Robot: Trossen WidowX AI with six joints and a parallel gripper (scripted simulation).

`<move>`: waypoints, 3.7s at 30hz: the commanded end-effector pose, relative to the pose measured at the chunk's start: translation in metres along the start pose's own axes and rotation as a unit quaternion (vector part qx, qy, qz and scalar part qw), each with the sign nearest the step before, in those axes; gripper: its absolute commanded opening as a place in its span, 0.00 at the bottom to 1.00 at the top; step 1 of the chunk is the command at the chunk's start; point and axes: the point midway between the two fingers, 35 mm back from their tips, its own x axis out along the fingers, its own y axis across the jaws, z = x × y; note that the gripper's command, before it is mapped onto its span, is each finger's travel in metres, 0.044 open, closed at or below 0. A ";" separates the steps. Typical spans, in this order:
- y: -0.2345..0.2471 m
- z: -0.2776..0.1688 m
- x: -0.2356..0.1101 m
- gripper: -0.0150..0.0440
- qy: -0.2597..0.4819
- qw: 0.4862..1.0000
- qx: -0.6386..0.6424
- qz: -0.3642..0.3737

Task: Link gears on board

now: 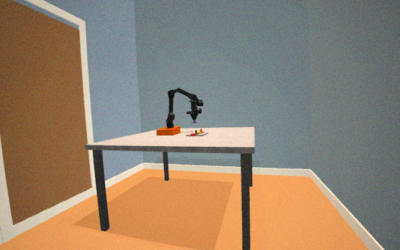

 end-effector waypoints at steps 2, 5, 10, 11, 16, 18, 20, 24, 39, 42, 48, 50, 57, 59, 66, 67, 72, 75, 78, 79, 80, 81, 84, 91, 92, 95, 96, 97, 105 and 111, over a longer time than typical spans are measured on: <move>0.000 -0.002 -0.013 0.25 0.001 1.000 0.002 0.003; -0.001 -0.003 -0.021 0.25 0.001 1.000 0.002 0.003; -0.003 -0.005 -0.035 0.25 0.001 1.000 0.002 0.003; -0.004 -0.005 -0.038 0.25 0.002 1.000 0.002 0.003; -0.005 -0.005 -0.041 0.25 0.001 1.000 0.002 0.003; -0.007 -0.001 -0.040 0.25 0.001 1.000 0.002 0.003; -0.008 0.003 -0.038 0.25 0.001 1.000 0.002 0.003; -0.011 0.011 -0.035 0.25 0.000 1.000 0.002 0.003; -0.028 0.036 -0.026 0.25 0.007 1.000 0.025 0.004; -0.031 0.042 -0.024 0.25 0.007 1.000 0.024 0.004; -0.037 0.053 -0.019 0.25 0.007 1.000 0.022 0.005; -0.040 0.056 -0.017 0.25 0.008 1.000 0.021 0.006; -0.048 0.067 -0.012 0.25 0.008 1.000 0.018 0.007; -0.051 0.070 -0.010 0.25 0.008 1.000 0.017 0.007; -0.061 0.082 -0.005 0.25 0.007 1.000 0.019 0.007; -0.062 0.084 -0.004 0.25 0.007 1.000 0.019 0.007; -0.070 0.092 0.000 0.25 0.006 1.000 0.020 0.007; -0.074 0.097 0.002 0.25 0.005 1.000 0.019 0.007; -0.079 0.102 0.004 0.25 0.004 1.000 0.018 0.007; -0.081 0.103 0.005 0.25 0.004 1.000 0.018 0.007; -0.083 0.105 0.006 0.25 0.004 1.000 0.018 0.006; -0.084 0.106 0.007 0.25 0.004 1.000 0.017 0.006; -0.089 0.111 0.009 0.25 0.003 1.000 0.016 0.006; -0.102 0.121 0.015 0.25 0.001 1.000 0.014 0.005; -0.104 0.123 0.015 0.25 0.001 1.000 0.014 0.005; -0.109 0.127 0.018 0.25 0.000 1.000 0.013 0.004; -0.111 0.128 0.019 0.25 0.000 1.000 0.012 0.004; -0.113 0.129 0.019 0.25 0.000 1.000 0.012 0.004; -0.129 0.139 0.026 0.25 -0.002 1.000 0.009 0.002; -0.141 0.146 0.031 0.25 -0.003 1.000 0.007 0.001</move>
